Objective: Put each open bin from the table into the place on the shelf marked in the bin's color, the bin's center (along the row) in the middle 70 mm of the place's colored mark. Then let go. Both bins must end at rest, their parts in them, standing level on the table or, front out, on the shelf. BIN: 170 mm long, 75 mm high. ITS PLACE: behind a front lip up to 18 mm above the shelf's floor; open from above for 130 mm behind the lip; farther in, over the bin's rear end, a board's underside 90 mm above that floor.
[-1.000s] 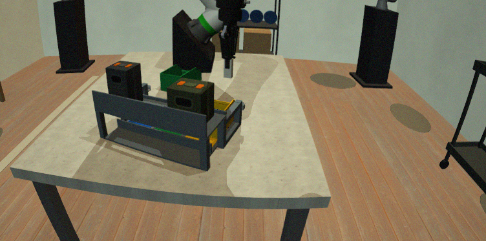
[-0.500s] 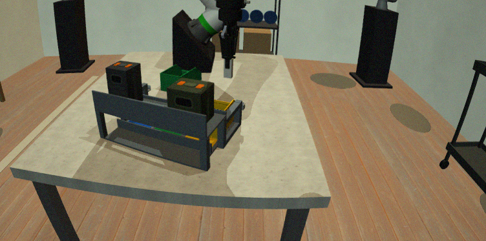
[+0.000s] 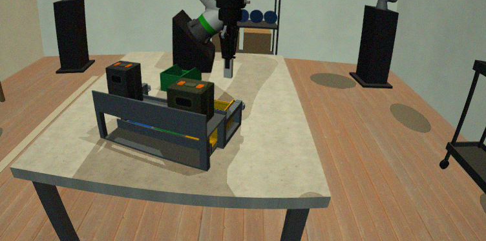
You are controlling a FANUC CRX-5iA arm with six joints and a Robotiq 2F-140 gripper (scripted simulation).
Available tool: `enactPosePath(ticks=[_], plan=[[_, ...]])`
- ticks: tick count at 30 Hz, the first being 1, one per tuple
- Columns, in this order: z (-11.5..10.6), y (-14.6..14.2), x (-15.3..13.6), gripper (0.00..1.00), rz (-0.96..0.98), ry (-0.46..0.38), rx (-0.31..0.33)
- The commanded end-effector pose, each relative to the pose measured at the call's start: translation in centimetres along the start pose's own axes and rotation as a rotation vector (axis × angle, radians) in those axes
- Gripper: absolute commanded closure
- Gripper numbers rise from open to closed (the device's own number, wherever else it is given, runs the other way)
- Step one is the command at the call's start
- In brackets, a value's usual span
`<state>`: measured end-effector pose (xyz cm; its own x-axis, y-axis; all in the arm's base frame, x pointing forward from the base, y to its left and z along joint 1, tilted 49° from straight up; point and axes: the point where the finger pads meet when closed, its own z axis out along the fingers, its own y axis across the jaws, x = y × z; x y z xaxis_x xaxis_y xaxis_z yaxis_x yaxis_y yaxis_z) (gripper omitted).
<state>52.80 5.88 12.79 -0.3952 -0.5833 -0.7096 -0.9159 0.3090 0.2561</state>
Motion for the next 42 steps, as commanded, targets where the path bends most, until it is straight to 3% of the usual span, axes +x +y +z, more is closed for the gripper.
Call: enactPosePath(ticks=[1,16,42], plan=[[0.0,0.0,0.0,1.0,0.0,0.0,0.0],[1.3,0.0,0.0,1.0,0.001,0.001,0.0],[8.5,0.0,-0.1,1.0,0.001,0.001,0.0]])
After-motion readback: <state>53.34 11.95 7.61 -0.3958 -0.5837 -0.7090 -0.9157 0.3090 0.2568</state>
